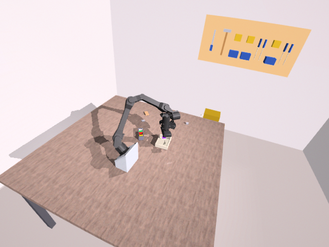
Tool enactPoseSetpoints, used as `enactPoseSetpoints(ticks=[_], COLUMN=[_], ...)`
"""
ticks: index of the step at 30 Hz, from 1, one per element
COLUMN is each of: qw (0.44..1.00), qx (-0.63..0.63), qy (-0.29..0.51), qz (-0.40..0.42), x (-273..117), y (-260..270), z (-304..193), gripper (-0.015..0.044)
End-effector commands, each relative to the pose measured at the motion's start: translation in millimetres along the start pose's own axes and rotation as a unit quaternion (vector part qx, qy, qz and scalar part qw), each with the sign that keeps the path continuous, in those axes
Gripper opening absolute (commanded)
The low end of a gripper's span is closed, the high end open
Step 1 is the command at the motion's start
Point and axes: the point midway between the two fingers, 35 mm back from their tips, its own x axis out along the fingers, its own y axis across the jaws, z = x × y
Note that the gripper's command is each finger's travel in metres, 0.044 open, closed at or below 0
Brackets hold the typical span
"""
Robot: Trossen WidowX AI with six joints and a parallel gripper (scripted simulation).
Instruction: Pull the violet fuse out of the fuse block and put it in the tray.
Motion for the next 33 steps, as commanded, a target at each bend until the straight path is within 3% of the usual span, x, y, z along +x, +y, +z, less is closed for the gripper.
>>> enactPoseSetpoints(ticks=[1, 7, 20, 24, 33], qw=[1.0, 1.0, 1.0, 1.0, 1.0], qx=[0.004, 0.004, 0.001, 0.004, 0.004], qy=[0.003, 0.003, 0.002, 0.003, 0.003], qz=[0.001, 0.001, 0.0, 0.001, 0.001], x=[9, 13, 7, -27, -27], y=[-1, -1, 0, -1, -1], z=[-1, -2, -1, -1, -1], gripper=[0.0, 0.0, 0.033, 0.033, 0.033])
